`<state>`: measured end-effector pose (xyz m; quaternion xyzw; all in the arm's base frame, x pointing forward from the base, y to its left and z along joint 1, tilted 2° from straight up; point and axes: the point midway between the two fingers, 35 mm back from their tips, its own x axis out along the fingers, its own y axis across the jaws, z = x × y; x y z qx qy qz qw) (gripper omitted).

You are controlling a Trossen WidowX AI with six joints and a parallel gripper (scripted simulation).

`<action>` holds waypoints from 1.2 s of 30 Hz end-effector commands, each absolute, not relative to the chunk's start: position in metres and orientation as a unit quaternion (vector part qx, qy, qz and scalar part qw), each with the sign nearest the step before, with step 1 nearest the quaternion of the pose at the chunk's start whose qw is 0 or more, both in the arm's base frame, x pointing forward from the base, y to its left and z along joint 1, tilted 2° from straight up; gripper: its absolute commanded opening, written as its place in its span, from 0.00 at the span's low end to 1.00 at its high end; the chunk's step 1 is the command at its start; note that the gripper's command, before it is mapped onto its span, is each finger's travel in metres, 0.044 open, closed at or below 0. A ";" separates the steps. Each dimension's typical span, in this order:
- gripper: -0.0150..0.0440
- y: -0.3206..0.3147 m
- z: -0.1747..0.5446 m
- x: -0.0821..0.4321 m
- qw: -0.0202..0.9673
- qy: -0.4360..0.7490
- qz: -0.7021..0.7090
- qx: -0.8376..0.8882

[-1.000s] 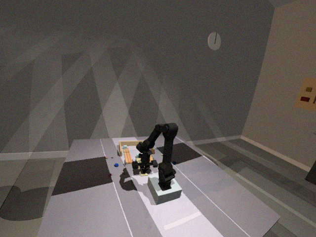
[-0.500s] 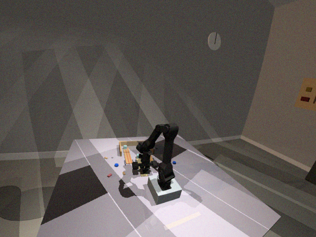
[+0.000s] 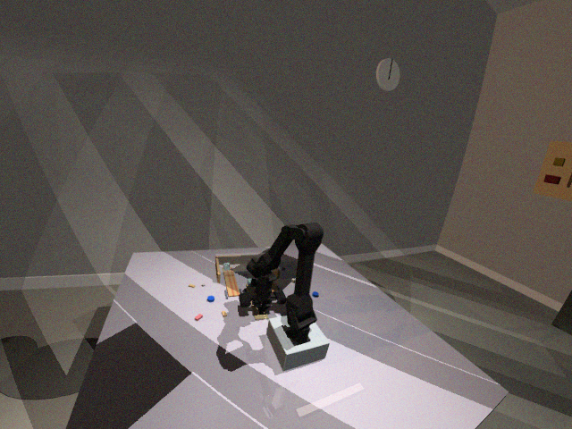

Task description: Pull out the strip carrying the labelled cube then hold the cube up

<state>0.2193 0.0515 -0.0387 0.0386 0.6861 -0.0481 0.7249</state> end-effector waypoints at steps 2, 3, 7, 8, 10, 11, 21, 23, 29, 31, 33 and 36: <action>0.25 0.049 -0.044 0.209 0.714 0.697 -0.052 0.036; 0.25 0.049 -0.044 0.209 0.714 0.697 -0.052 0.036; 0.25 0.049 -0.044 0.209 0.714 0.697 -0.052 0.036; 0.25 0.049 -0.044 0.209 0.714 0.697 -0.052 0.036; 0.25 0.052 -0.030 0.220 0.723 0.688 -0.049 0.038; 0.25 0.052 -0.018 0.221 0.720 0.691 -0.050 0.038; 0.39 0.051 0.004 0.233 0.714 0.695 -0.065 0.050; 0.48 0.050 0.005 0.244 0.714 0.694 -0.073 0.058; 0.74 0.047 0.010 0.266 0.714 0.693 -0.073 0.058; 0.83 0.047 0.012 0.274 0.715 0.693 -0.073 0.058; 0.92 0.046 0.014 0.282 0.715 0.693 -0.073 0.058; 1.00 0.045 0.017 0.293 0.715 0.693 -0.073 0.058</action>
